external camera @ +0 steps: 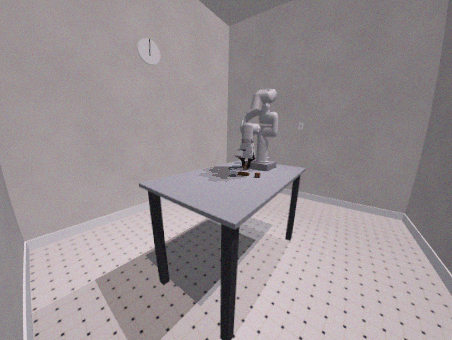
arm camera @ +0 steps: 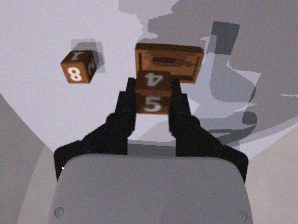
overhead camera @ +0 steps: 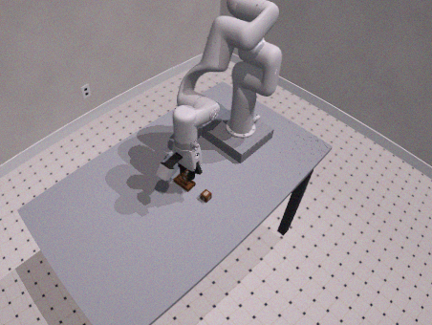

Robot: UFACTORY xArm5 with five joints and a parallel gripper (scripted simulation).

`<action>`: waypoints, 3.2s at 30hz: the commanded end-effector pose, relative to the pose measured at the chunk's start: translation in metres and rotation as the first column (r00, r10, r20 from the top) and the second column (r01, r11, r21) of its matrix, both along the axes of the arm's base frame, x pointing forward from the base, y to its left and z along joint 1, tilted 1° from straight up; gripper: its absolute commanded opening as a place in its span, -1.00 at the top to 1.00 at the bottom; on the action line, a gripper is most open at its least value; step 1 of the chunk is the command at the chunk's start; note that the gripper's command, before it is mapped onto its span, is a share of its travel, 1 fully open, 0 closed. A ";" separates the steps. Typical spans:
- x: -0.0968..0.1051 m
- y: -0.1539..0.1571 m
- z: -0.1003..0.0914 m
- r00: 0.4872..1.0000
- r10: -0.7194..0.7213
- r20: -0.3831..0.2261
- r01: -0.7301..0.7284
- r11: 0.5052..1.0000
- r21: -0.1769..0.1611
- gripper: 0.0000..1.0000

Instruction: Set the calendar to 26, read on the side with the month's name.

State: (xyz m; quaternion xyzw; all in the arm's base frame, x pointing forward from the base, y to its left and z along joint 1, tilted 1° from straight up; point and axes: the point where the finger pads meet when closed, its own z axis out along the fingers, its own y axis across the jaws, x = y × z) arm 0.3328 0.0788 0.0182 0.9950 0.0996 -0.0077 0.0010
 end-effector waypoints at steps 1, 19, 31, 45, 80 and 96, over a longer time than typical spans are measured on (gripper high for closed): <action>0.001 0.000 0.000 1.000 0.000 0.003 0.000 1.000 0.001 0.47; 0.001 0.000 -0.010 1.000 0.000 0.003 0.000 1.000 0.001 0.47; 0.001 0.000 -0.018 1.000 0.000 0.003 0.000 1.000 0.001 0.47; 0.001 0.000 -0.022 1.000 0.000 0.003 0.000 1.000 0.001 0.47; 0.001 0.000 -0.023 1.000 0.000 0.003 0.000 1.000 0.001 0.47; 0.001 0.000 -0.023 1.000 0.000 0.003 0.000 1.000 0.001 0.47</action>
